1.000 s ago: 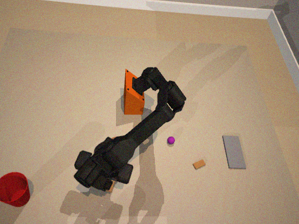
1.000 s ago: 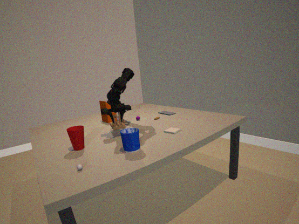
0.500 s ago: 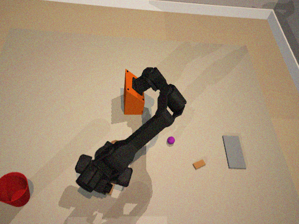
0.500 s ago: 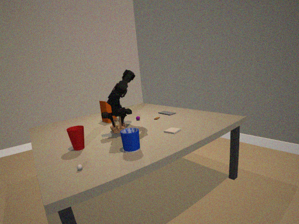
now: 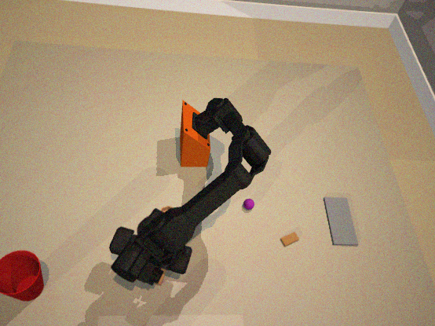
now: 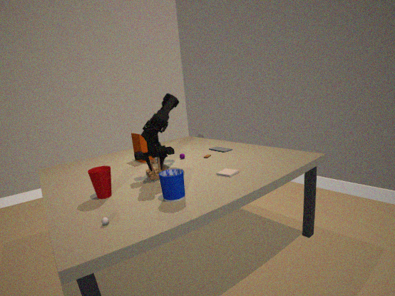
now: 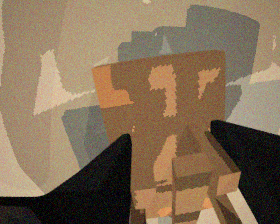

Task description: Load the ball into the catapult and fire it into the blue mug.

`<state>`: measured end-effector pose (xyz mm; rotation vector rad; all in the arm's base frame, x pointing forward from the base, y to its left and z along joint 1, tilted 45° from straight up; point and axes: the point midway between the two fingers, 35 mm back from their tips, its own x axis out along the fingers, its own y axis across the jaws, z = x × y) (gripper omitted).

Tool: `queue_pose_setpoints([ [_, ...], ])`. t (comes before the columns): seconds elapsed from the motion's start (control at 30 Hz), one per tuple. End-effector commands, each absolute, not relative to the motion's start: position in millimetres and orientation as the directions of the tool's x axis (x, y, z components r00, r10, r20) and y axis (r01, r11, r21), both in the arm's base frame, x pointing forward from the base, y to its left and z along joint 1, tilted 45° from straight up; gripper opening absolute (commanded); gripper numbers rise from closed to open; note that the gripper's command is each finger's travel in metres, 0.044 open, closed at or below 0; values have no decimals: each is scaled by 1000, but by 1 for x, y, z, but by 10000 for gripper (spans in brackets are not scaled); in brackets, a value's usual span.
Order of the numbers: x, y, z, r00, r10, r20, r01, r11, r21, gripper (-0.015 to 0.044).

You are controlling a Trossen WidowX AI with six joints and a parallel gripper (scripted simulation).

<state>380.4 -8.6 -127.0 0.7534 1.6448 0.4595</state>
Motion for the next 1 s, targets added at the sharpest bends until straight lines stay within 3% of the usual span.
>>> queue_pose_setpoints([
  [0.0, 381, -9, -127, -81, 694, -715, 222, 712, 666, 26],
  [0.53, 385, -26, -111, -80, 692, -717, 222, 714, 664, 440],
  [0.7, 387, -77, -58, -82, 691, -718, 224, 715, 663, 440],
  [0.97, 388, -73, -65, -74, 693, -717, 233, 711, 664, 440],
])
